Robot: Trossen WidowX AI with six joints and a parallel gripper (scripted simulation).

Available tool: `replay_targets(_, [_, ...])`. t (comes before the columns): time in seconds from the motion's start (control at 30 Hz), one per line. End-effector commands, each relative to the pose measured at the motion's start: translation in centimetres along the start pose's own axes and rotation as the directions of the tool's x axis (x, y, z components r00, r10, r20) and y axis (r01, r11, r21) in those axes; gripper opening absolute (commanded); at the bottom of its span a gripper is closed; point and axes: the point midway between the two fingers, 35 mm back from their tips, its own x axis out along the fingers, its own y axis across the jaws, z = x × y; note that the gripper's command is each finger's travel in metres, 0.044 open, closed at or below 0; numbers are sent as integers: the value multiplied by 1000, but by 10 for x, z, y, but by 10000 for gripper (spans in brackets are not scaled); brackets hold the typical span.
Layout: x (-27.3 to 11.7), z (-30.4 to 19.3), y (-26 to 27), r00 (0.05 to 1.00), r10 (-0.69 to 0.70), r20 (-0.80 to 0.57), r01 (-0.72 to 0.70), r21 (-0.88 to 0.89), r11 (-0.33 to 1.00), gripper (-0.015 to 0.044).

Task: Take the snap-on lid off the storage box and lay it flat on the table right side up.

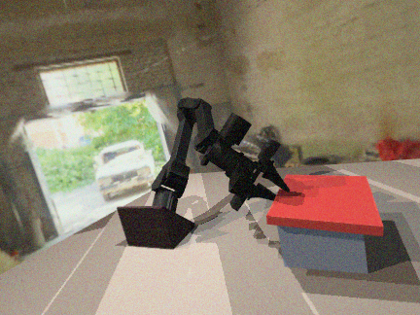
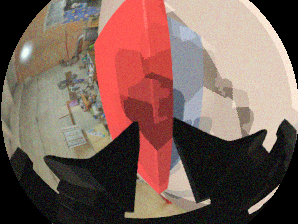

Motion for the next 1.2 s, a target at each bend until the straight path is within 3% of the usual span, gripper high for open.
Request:
replay_targets(0.0, [-3, 0, 3, 1000, 1, 3, -1, 4, 1000, 0])
replay_targets(1.17, [-22, 0, 47, 1000, 1, 4, -1, 2, 1000, 0])
